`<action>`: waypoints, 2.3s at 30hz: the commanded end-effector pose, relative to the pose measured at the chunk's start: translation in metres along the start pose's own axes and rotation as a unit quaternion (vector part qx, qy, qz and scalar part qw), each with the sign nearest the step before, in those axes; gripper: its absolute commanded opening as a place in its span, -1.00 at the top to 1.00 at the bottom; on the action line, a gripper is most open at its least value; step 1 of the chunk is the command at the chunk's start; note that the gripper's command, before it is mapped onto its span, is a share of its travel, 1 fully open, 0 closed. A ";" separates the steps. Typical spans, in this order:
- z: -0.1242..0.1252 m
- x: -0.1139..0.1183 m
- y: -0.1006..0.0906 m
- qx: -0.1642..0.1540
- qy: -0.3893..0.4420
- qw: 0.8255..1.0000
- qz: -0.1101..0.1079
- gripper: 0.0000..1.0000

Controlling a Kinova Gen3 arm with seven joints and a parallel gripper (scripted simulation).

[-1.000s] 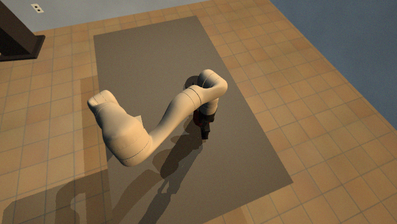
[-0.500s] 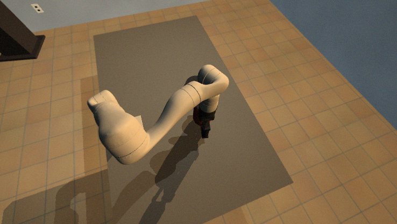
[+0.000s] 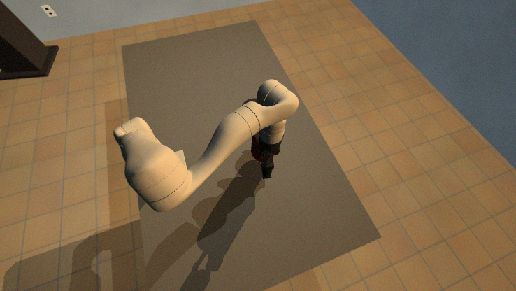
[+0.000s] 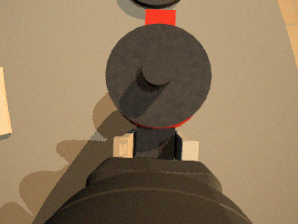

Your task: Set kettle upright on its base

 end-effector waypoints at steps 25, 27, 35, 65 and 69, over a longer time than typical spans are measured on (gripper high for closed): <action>0.000 0.000 -0.002 -0.001 0.000 1.000 -0.002 1.00; 0.000 0.000 -0.002 -0.001 0.000 1.000 -0.002 1.00; 0.000 0.000 -0.002 -0.001 0.000 1.000 -0.002 1.00; 0.008 0.000 -0.002 -0.001 0.000 1.000 -0.002 1.00; 0.013 0.000 -0.002 -0.001 0.000 1.000 -0.002 1.00</action>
Point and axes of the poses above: the point where the finger pads meet when closed, its own y axis out along the fingers, its own x axis across the jaws, z = x × y, the point moved 7 cm from there along -y, back along the fingers
